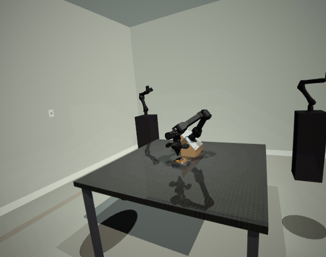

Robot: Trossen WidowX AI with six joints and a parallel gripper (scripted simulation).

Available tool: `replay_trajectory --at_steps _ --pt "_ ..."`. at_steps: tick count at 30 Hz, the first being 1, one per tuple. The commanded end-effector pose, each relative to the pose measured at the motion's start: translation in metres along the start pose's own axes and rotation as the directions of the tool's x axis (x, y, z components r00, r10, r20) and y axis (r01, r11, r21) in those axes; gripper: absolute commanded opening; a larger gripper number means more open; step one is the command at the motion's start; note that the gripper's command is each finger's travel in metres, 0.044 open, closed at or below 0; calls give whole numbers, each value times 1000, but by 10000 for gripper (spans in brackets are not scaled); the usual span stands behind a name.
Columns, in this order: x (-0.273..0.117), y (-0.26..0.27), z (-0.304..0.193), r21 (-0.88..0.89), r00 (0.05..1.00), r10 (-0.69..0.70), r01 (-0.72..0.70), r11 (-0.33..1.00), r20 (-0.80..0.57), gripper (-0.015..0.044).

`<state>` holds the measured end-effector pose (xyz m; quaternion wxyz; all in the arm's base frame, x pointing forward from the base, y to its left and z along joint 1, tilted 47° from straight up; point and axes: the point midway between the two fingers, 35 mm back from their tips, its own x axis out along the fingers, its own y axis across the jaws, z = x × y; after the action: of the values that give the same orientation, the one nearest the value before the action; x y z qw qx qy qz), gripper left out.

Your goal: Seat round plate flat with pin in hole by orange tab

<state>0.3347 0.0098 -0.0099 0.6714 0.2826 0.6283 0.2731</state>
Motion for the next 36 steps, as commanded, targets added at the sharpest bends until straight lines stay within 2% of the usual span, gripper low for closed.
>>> replay_trajectory --at_steps 1,9,36 --pt "10 2 -2 14 1000 7 -7 1000 -10 0" --pt "50 1 -3 14 1000 10 -9 1000 -10 0" --pt "50 25 -8 15 1000 11 -11 1000 -10 0"
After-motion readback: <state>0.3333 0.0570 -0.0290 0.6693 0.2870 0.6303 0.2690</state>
